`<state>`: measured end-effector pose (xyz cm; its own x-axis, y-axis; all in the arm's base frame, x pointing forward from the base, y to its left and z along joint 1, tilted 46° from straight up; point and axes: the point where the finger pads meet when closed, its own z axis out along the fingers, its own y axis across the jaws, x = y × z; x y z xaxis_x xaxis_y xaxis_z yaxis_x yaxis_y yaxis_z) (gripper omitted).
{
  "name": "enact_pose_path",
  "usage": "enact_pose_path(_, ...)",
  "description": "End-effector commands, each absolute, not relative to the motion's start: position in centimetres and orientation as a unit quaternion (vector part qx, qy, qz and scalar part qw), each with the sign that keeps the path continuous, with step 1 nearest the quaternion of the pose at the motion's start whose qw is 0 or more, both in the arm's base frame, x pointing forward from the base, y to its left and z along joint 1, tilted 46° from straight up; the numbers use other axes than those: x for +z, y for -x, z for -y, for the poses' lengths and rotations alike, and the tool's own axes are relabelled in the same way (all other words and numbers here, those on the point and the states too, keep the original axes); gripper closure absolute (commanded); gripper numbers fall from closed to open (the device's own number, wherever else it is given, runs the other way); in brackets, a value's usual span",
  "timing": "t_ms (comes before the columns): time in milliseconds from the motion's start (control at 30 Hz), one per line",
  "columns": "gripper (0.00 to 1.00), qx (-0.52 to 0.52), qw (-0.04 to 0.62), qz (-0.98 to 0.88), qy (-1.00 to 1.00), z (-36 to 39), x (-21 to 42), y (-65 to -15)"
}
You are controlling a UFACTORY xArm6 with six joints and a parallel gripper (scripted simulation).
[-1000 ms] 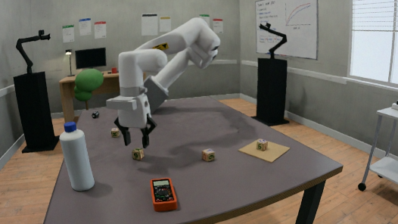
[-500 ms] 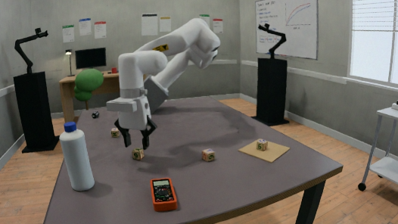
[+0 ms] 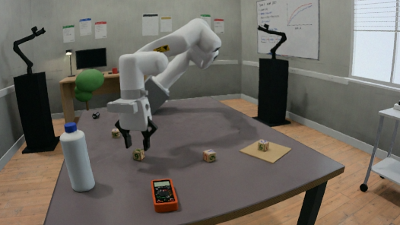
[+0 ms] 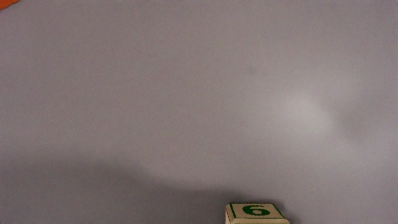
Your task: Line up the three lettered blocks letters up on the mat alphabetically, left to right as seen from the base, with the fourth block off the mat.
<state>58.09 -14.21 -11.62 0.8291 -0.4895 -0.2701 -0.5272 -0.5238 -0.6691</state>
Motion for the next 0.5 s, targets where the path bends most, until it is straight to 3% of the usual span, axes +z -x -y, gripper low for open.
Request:
enact_pose_path(0, 0.31, 0.022, 0.391, -0.292, 0.873, 14.1, -11.8, -58.3)
enact_pose_path(467, 0.31, 0.022, 0.391, -0.292, 0.873, 12.4, -13.4, -58.7)
